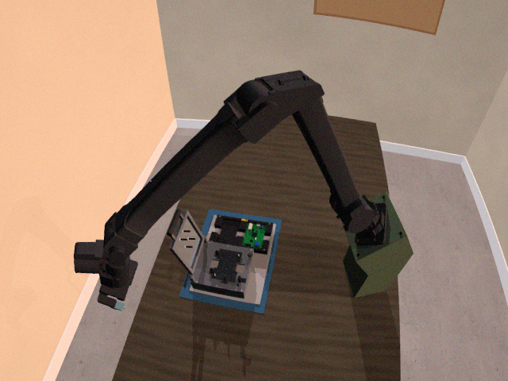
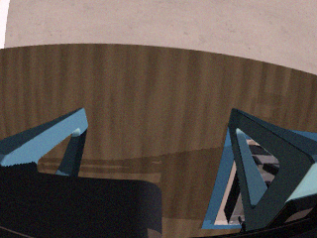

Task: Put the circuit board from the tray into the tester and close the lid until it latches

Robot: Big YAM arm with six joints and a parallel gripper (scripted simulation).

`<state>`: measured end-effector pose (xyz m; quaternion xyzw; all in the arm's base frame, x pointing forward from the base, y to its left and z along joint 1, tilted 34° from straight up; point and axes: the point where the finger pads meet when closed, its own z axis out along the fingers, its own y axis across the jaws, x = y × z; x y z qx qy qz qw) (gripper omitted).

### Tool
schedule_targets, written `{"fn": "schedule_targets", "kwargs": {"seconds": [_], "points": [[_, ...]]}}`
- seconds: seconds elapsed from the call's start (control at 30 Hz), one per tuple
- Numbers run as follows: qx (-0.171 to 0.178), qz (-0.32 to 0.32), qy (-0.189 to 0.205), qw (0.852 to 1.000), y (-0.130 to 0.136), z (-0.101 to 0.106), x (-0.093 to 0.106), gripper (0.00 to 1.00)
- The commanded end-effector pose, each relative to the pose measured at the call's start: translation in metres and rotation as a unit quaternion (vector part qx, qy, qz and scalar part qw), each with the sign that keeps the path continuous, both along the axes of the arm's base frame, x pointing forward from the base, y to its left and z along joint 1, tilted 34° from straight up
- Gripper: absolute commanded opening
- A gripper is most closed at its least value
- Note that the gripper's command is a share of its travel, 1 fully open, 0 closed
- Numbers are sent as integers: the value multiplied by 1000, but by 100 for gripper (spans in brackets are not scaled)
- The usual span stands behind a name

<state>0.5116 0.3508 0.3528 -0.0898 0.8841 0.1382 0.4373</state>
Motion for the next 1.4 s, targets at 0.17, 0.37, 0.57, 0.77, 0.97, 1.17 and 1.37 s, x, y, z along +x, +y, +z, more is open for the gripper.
{"fn": "schedule_targets", "kwargs": {"seconds": [0.17, 0.37, 0.57, 0.77, 0.97, 1.17, 1.37], "points": [[23, -26, -82, 996, -71, 58, 20, 100], [28, -45, -118, 992, -113, 75, 30, 100], [27, -70, -165, 983, -167, 96, 35, 100], [20, -94, -213, 972, -219, 115, 34, 100], [11, -112, -246, 963, -255, 129, 29, 100], [-13, -145, -308, 940, -319, 152, 11, 100], [14, -189, -266, 945, -379, 113, -5, 100]]}}
